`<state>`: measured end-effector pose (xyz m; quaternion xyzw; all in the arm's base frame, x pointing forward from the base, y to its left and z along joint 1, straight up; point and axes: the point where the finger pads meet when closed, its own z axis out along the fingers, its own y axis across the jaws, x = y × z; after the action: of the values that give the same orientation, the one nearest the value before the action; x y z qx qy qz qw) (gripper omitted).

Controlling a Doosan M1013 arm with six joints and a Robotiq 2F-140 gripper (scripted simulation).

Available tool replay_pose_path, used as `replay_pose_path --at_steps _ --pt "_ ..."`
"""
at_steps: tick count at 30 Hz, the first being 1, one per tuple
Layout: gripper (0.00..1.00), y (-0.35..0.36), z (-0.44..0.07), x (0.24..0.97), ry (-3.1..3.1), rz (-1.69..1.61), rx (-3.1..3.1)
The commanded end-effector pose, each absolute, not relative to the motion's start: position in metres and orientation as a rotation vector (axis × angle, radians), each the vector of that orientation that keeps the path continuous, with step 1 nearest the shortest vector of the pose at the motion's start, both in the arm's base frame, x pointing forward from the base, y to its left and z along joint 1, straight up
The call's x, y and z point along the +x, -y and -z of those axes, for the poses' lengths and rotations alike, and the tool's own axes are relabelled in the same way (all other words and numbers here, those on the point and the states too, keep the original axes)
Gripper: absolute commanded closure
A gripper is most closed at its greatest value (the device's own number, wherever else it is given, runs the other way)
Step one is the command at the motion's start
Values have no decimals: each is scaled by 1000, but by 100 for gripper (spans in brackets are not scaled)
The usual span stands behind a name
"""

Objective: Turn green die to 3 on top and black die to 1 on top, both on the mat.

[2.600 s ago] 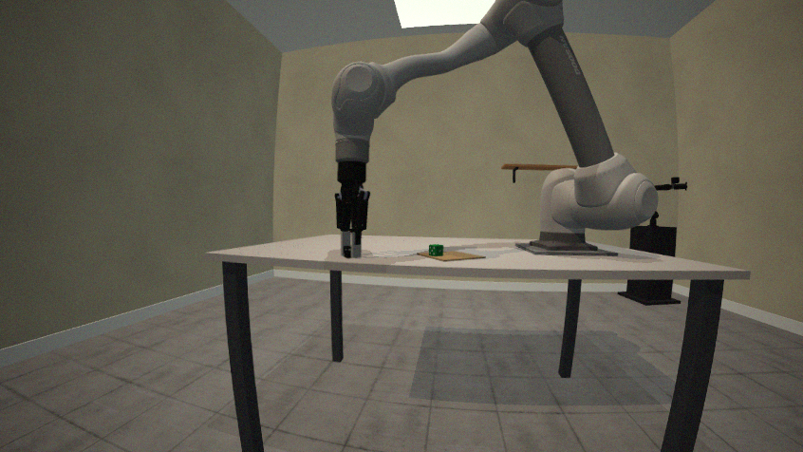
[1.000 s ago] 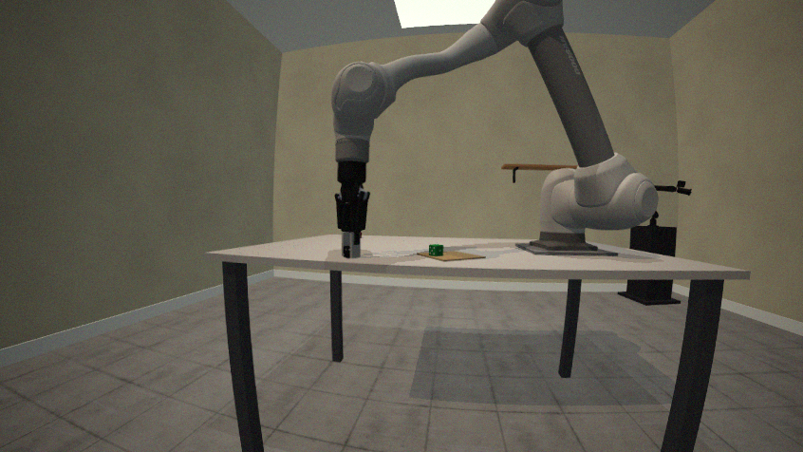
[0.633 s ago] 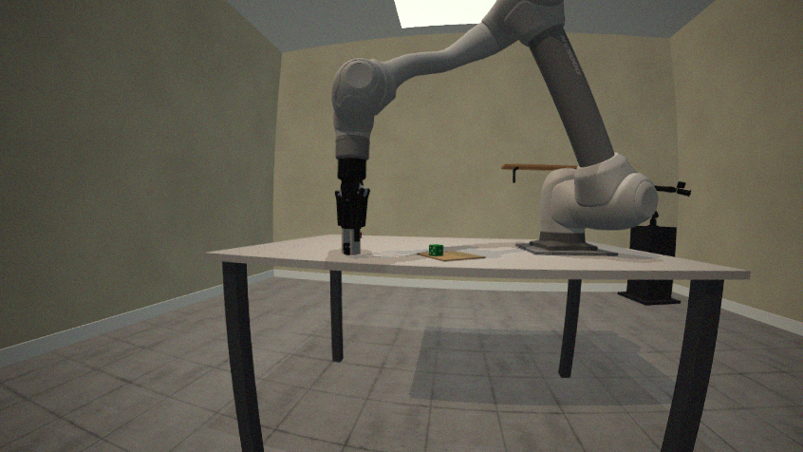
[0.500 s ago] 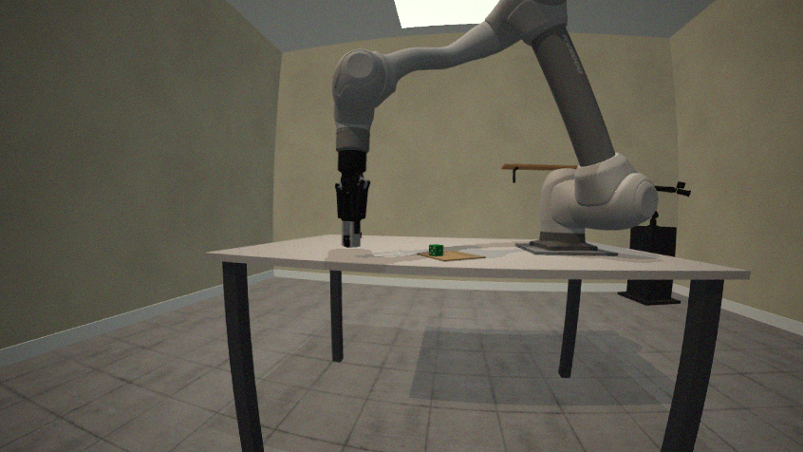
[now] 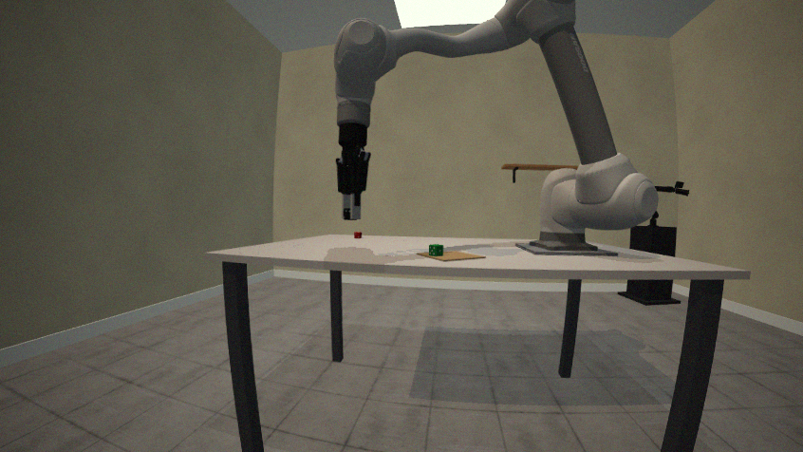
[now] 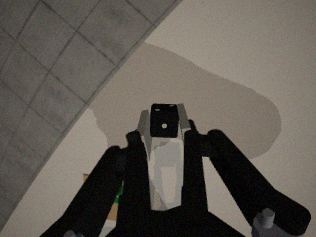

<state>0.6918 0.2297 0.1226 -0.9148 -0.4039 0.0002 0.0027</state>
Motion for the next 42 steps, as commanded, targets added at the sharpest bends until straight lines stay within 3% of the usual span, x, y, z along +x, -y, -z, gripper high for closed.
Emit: replay_pose_path --at_steps 1,11,20,22,23,32,42 --pt "76 -230 -123 692 1267 0 -2869" --pt "76 -227 -126 679 1240 0 -2881" --pt "76 -188 -143 527 895 -1 -3006" --pt "76 -188 -143 527 895 -1 -3006" --pt "76 -178 -142 487 821 -2 -3027" --pt "76 -151 -129 384 596 -2 -3079" --pt "76 -149 -128 380 586 -2 -3081"
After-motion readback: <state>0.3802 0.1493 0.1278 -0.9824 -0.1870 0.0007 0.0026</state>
